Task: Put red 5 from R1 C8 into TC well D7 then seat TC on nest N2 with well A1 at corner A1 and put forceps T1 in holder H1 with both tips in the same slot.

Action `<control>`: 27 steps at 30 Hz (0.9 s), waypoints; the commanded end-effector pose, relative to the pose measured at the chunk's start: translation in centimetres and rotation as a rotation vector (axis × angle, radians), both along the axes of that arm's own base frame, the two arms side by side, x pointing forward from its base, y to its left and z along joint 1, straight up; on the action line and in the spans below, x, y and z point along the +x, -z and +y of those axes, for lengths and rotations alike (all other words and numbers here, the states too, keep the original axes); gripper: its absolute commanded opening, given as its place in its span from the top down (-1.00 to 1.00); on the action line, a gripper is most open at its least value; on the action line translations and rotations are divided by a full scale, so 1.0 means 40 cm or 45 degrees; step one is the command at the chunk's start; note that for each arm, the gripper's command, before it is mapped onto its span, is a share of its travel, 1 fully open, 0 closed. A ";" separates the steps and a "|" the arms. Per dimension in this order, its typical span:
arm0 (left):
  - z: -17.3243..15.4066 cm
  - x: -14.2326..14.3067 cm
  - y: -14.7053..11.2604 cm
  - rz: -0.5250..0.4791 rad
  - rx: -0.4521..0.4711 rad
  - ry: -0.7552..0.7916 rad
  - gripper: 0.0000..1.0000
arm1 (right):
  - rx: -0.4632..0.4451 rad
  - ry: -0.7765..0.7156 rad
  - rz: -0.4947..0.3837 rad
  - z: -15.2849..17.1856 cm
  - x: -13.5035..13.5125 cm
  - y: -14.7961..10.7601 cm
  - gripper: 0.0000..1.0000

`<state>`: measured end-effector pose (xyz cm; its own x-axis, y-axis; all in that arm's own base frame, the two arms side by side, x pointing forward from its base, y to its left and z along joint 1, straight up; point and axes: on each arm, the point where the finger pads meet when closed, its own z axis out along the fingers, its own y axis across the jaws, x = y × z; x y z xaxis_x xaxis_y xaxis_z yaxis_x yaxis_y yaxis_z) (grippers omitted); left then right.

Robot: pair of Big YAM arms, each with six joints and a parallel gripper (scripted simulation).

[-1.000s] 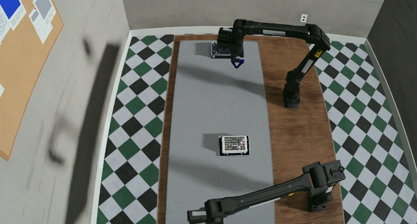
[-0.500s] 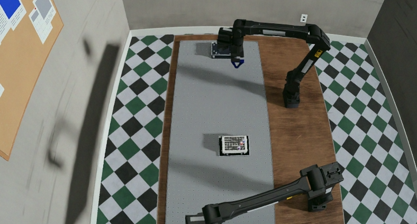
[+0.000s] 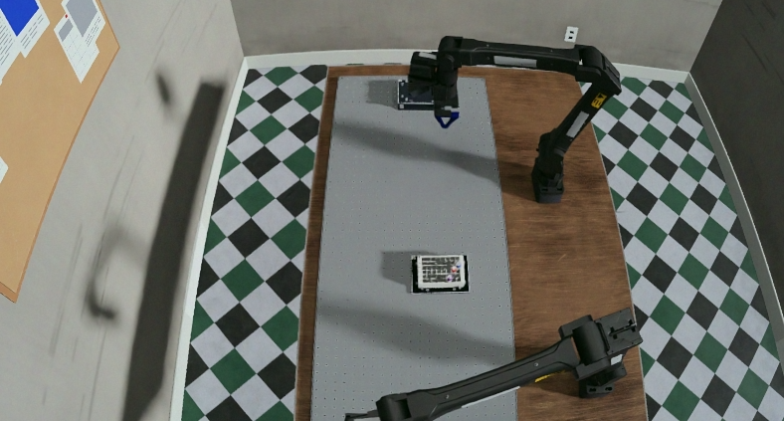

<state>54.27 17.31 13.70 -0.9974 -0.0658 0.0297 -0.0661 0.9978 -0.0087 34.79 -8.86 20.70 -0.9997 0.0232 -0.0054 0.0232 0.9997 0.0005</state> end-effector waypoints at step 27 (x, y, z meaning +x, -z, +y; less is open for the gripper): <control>0.136 0.048 -0.028 -0.027 0.013 0.000 0.85 | -0.012 0.003 -0.037 -0.006 0.022 -0.028 -1.00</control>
